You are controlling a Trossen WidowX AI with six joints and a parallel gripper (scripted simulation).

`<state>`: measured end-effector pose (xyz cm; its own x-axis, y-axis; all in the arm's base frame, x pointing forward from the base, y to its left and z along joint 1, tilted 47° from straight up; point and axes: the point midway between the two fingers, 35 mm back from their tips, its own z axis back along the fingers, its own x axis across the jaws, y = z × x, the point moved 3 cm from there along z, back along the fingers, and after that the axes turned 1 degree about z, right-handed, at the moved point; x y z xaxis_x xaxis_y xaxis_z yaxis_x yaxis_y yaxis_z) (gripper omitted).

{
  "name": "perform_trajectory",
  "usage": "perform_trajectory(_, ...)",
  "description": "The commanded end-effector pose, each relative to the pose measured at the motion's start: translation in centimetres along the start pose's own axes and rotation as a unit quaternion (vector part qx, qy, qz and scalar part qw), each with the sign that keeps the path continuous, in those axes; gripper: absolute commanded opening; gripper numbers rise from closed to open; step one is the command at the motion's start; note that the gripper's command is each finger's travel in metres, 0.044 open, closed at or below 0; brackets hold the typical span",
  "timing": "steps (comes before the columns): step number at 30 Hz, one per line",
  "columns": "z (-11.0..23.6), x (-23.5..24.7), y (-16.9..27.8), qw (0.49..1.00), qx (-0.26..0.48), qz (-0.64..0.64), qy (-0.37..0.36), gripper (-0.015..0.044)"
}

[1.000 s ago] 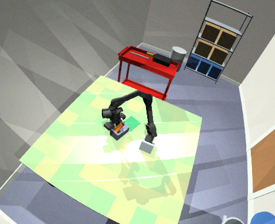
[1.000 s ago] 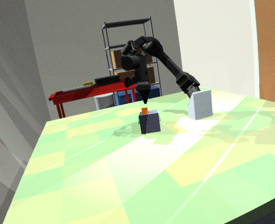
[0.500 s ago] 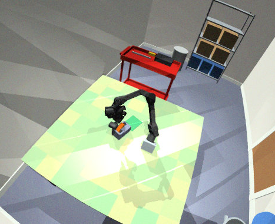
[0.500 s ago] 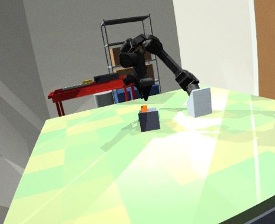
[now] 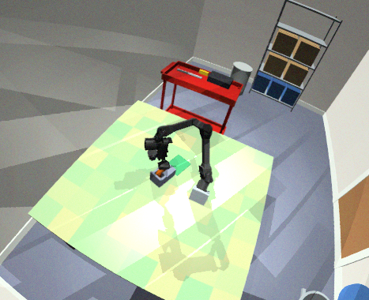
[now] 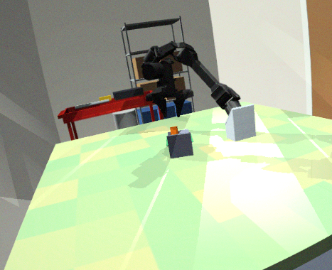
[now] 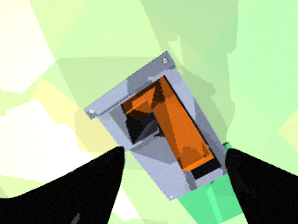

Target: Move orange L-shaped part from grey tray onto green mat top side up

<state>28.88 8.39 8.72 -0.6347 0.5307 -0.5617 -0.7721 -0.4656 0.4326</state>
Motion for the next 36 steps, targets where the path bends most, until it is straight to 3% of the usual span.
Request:
perform_trajectory(1,-0.2,-1.7,2.6,0.956,0.011,0.292,-0.001,0.0280)
perform_trajectory(14,-0.3,-1.7,2.6,0.956,0.011,0.292,-0.001,0.0280)
perform_trajectory(21,-3.1,-1.8,2.6,0.956,0.011,0.292,0.000,0.0280)
perform_trajectory(36,-4.9,-1.8,2.6,0.956,0.011,0.292,0.000,0.0280)
